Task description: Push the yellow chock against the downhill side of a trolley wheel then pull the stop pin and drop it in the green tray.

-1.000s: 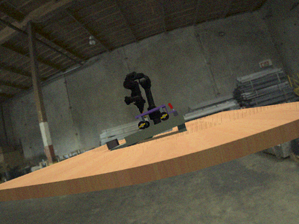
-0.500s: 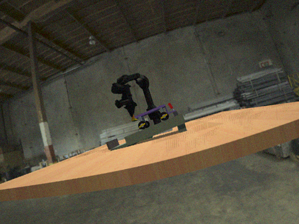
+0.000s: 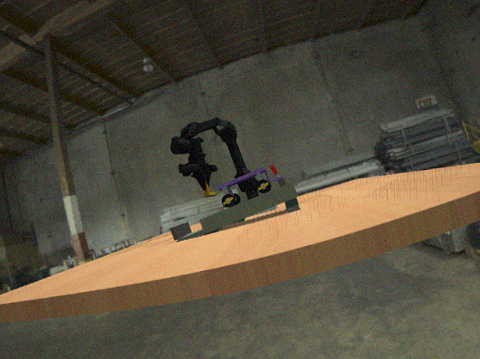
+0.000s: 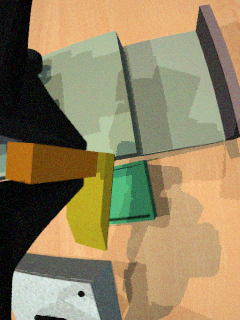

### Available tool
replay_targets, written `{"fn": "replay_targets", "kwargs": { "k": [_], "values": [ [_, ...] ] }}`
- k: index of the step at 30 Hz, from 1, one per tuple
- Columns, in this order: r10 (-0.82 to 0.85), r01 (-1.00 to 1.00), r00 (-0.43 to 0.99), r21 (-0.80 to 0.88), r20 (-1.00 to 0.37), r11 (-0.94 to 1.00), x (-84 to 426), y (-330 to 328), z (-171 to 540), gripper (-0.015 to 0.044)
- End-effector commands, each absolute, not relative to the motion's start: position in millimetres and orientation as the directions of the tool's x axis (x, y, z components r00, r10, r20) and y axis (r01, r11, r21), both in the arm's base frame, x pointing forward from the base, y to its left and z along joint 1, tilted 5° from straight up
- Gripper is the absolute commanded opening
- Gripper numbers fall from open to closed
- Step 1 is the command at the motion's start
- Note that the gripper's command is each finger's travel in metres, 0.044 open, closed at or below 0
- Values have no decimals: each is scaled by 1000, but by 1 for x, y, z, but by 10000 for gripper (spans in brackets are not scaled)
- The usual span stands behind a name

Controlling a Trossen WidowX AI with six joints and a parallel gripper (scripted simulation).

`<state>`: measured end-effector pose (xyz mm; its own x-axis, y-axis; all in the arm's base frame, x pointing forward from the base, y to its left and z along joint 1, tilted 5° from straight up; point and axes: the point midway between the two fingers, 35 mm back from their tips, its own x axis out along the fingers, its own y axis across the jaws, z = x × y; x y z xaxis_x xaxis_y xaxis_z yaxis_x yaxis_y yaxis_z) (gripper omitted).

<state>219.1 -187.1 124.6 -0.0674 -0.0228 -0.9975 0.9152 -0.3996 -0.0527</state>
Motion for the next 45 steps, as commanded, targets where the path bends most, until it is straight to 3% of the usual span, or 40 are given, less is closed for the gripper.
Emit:
{"fn": "replay_targets", "kwargs": {
  "k": [1,19,34,45],
  "values": [
    [-7,863,-72,-59,-997,-501,220,-188,123,0],
    [44,390,-67,-66,-997,-918,219,-190,123,0],
    [85,-143,-55,-77,-995,-987,219,-192,123,0],
    [87,-167,-53,-77,-995,-983,231,-194,120,0]
  ]
}}
